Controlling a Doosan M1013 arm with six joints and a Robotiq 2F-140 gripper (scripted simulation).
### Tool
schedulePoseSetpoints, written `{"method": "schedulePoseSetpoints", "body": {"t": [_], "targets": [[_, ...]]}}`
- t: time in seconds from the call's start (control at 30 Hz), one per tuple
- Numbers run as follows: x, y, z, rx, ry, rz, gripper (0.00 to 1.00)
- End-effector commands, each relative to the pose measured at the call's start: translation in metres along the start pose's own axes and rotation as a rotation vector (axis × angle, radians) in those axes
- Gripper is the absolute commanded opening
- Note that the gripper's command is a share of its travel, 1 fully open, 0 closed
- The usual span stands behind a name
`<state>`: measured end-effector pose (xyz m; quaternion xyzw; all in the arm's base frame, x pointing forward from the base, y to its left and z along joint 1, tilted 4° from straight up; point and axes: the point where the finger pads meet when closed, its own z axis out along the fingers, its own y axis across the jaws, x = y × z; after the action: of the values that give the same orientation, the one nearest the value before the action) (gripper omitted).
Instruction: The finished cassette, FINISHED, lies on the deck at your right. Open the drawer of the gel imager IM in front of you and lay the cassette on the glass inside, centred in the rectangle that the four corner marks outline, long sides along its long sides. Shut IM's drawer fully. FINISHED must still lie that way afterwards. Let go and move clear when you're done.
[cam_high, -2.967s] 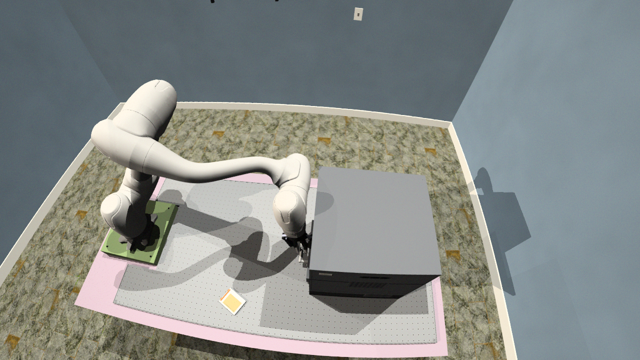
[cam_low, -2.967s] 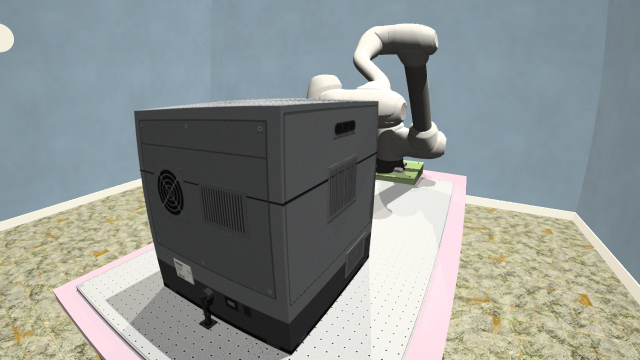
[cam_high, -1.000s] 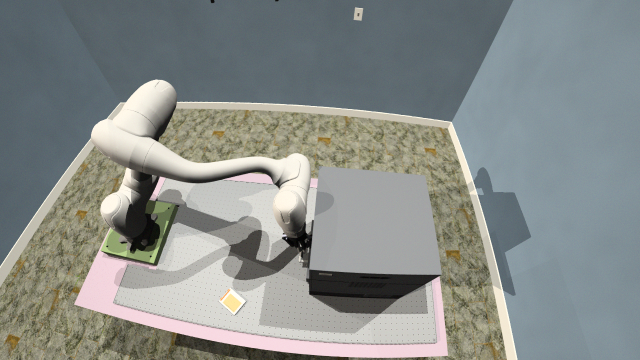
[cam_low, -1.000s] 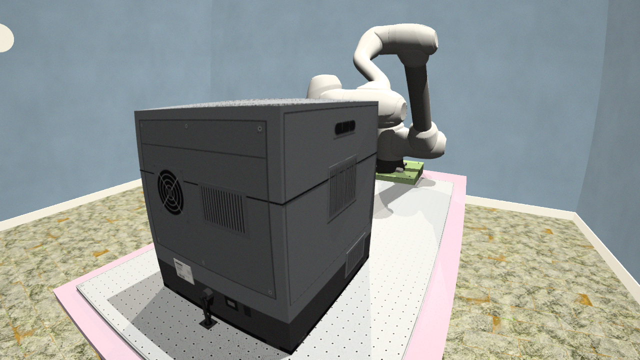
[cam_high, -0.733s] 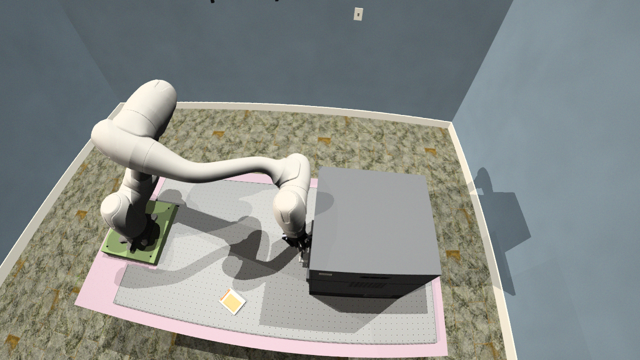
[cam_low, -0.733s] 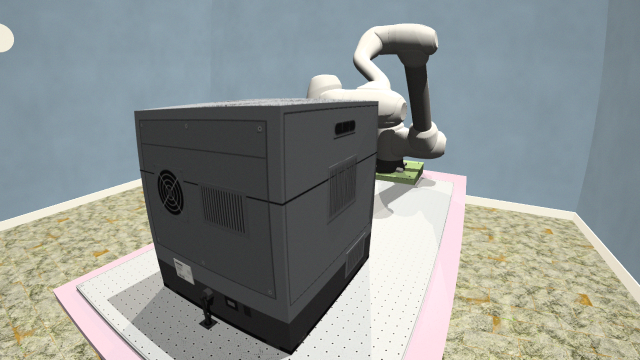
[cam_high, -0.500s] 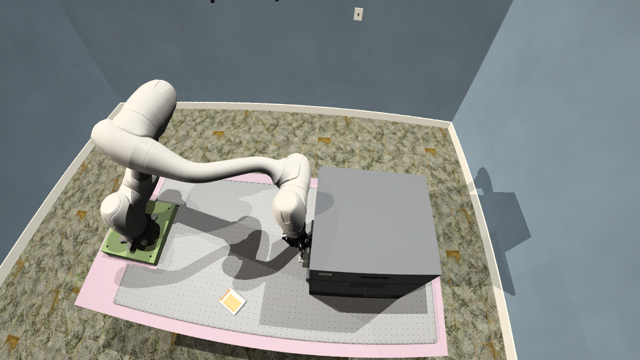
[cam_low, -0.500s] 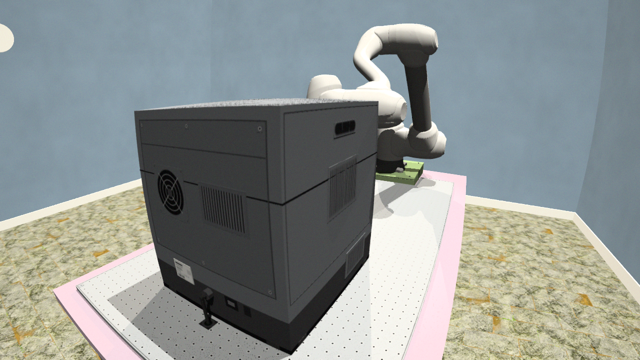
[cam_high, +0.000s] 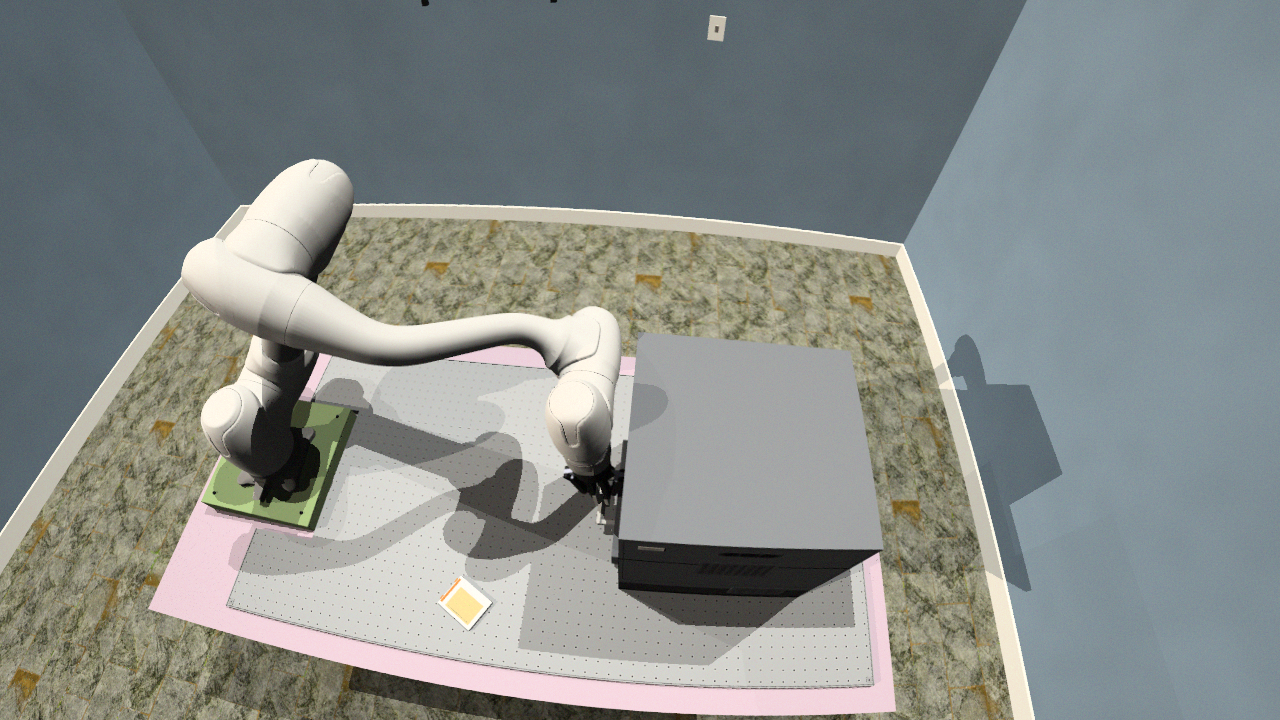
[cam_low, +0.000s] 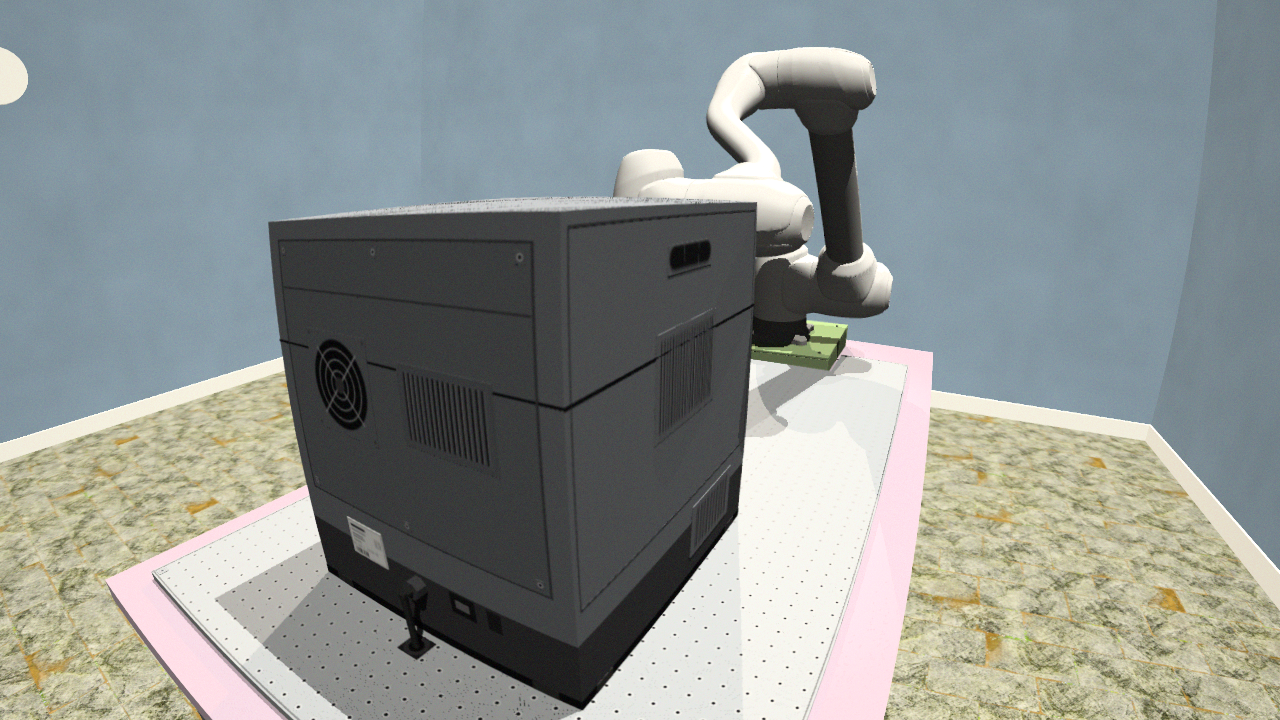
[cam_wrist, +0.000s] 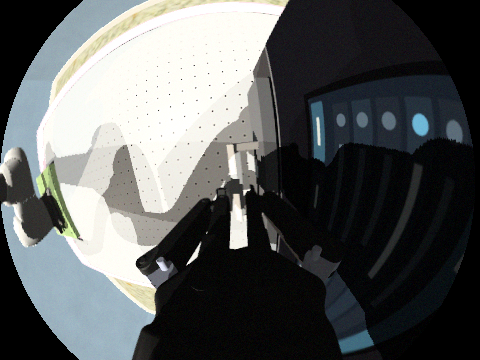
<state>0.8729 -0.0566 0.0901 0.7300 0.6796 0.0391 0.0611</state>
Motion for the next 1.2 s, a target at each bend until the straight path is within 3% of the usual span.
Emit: {"method": "schedulePoseSetpoints", "body": {"t": [0.0, 1.17], "targets": [[0.0001, -0.0005, 0.0003, 0.001, 0.000, 0.000, 0.10], [0.0001, -0.0080, -0.0004, 0.017, 0.000, 0.000, 0.10]]}}
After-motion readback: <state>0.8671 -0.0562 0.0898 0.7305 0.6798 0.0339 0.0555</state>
